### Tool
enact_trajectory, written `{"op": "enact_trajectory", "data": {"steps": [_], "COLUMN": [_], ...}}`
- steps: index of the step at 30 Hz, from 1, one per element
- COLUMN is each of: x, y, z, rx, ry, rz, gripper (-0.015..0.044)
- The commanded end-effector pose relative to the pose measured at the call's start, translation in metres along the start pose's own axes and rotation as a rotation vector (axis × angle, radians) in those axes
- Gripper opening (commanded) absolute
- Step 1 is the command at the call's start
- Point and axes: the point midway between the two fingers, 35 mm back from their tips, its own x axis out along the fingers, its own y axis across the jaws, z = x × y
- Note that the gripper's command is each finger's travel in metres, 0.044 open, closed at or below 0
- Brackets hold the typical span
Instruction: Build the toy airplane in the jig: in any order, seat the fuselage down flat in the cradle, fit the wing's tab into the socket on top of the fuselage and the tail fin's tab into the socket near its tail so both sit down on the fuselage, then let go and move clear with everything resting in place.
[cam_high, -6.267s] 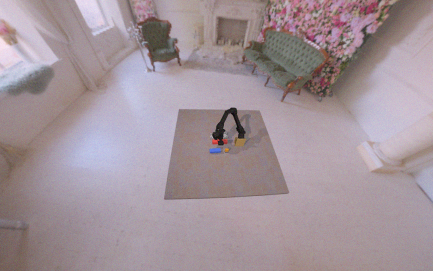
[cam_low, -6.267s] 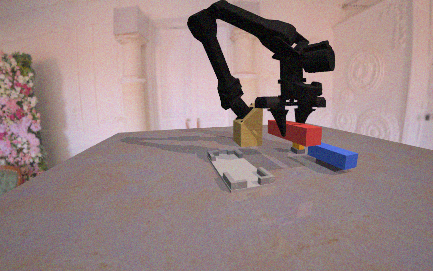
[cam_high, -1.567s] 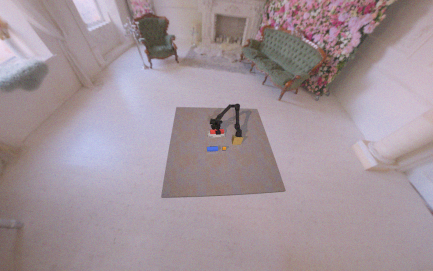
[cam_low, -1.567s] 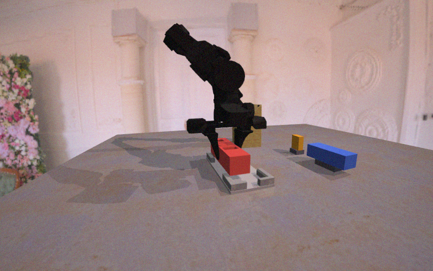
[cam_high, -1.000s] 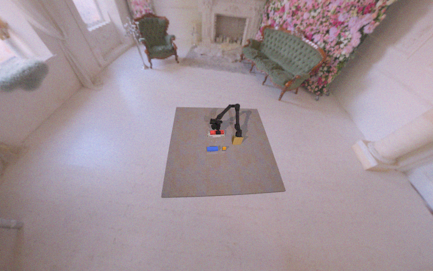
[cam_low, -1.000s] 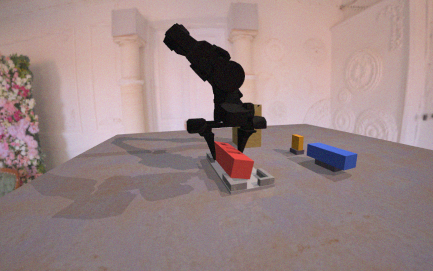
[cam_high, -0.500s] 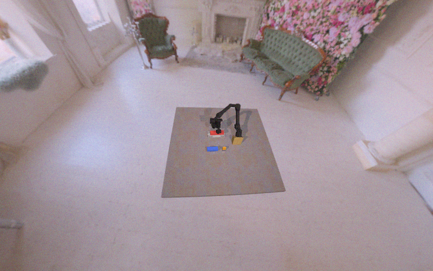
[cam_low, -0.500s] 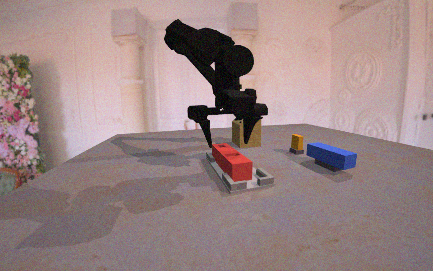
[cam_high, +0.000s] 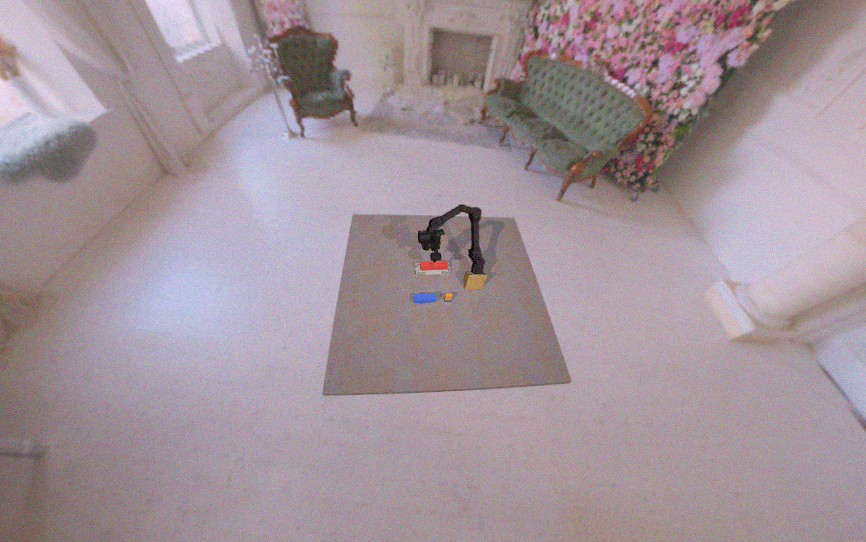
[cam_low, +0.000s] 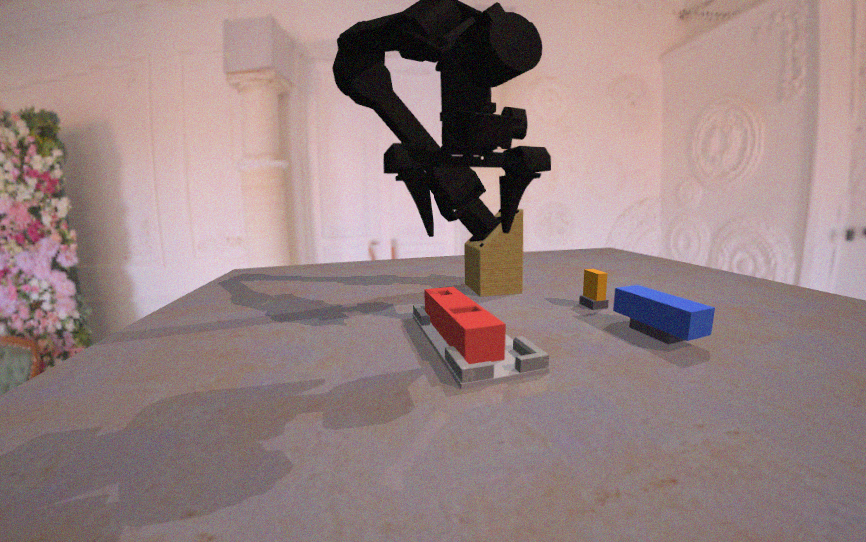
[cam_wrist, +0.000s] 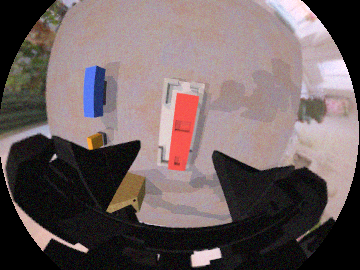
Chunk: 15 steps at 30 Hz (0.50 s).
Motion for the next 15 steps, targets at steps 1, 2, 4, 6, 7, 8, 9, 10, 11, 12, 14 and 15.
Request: {"op": "enact_trajectory", "data": {"steps": [1,2,4,6,7,8,9,10,11,12,14,15], "x": [-0.003,-0.004,-0.004,-0.003,-0.003,-0.002,-0.001,0.001,0.003,0.005,0.01,0.012], "y": [0.037,0.05,0.077,0.108,0.125,0.142,0.159,0.175,0.19,0.205,0.23,0.237], "z": [0.027,0.034,0.047,0.057,0.061,0.064,0.066,0.068,0.069,0.07,0.07,0.07], "rx": [-0.004,-0.004,-0.004,-0.015,-0.025,-0.035,-0.044,-0.044,-0.039,-0.03,-0.007,0.0], "ry": [-0.01,-0.011,-0.012,-0.012,-0.013,-0.013,-0.012,-0.012,-0.011,-0.01,-0.009,-0.009], "rz": [0.018,0.021,0.025,0.03,0.033,0.035,0.037,0.035,0.032,0.028,0.017,0.014], "gripper": [0.044,0.044,0.044,0.044,0.044,0.044,0.044,0.044,0.044,0.044,0.044,0.044]}}
